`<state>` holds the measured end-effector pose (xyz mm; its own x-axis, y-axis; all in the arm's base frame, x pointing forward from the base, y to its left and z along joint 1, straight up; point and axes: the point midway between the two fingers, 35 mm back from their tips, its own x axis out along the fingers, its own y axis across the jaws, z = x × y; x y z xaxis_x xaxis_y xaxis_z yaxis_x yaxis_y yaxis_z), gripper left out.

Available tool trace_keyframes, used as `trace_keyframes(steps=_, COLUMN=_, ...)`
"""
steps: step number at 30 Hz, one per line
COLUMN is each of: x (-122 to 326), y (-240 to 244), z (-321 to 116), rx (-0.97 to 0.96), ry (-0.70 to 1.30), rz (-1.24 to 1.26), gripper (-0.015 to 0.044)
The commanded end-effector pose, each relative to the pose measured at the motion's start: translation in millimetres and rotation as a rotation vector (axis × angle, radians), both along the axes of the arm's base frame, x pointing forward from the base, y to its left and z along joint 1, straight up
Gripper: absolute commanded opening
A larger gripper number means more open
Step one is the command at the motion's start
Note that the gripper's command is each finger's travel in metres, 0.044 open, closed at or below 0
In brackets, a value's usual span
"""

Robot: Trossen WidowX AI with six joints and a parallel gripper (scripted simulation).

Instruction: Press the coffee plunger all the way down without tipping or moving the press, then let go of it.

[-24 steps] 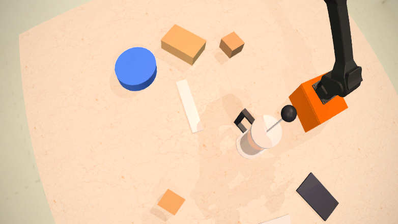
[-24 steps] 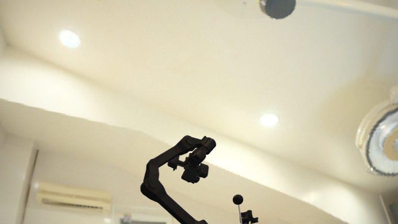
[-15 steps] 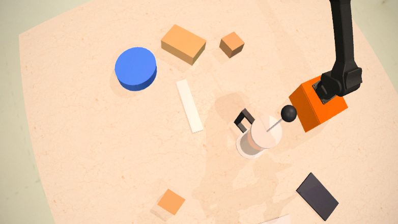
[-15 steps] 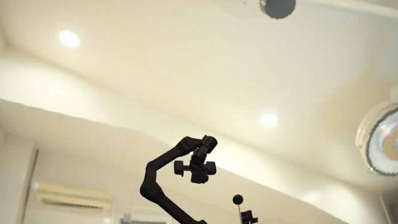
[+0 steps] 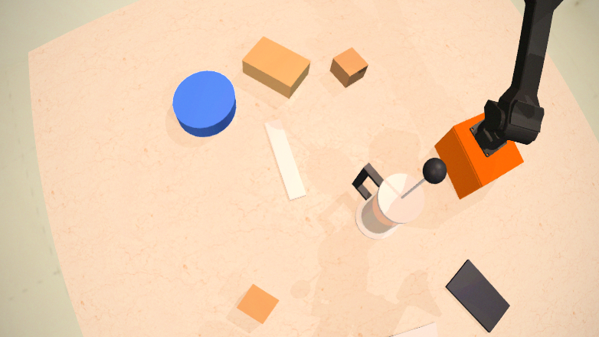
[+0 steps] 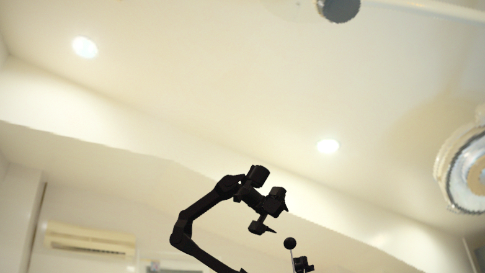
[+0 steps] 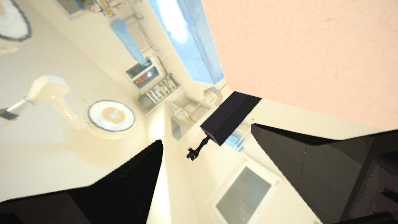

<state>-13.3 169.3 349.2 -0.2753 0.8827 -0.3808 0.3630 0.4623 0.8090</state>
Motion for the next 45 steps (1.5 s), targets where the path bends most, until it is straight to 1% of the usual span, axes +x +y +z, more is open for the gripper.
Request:
trace_keyframes(steps=1, x=80.2, y=-8.1, z=-29.9, rx=-0.062, ry=-0.529, rz=-0.255, gripper=0.044)
trace_keyframes(steps=6, x=129.5, y=-33.8, z=-43.8, rx=-0.227, ry=-0.857, rz=-0.382, gripper=0.044)
trace_keyframes(steps=12, x=175.2, y=-83.7, z=-57.7, rx=-0.55, ry=-1.185, rz=-0.463, gripper=0.044)
trace_keyframes(steps=16, x=193.1, y=-125.2, z=-65.4, rx=-0.83, ry=-1.339, rz=-0.458, gripper=0.044)
trace_keyframes(steps=18, x=197.5, y=-147.5, z=-68.9, rx=-0.984, ry=-1.392, rz=-0.435, gripper=0.044)
trace_keyframes(steps=20, x=198.1, y=-161.8, z=-71.1, rx=-1.087, ry=-1.417, rz=-0.411, gripper=0.044)
trace_keyframes(steps=24, x=197.7, y=-163.6, z=-80.6, rx=-1.1, ry=-1.42, rz=-0.406, gripper=0.044)
trace_keyframes(steps=31, x=196.9, y=-162.3, z=-130.6, rx=-1.099, ry=-1.421, rz=-0.406, gripper=0.044)
trace_keyframes(steps=45, x=207.9, y=-161.1, z=-136.9, rx=-1.098, ry=-1.422, rz=-0.405, gripper=0.044)
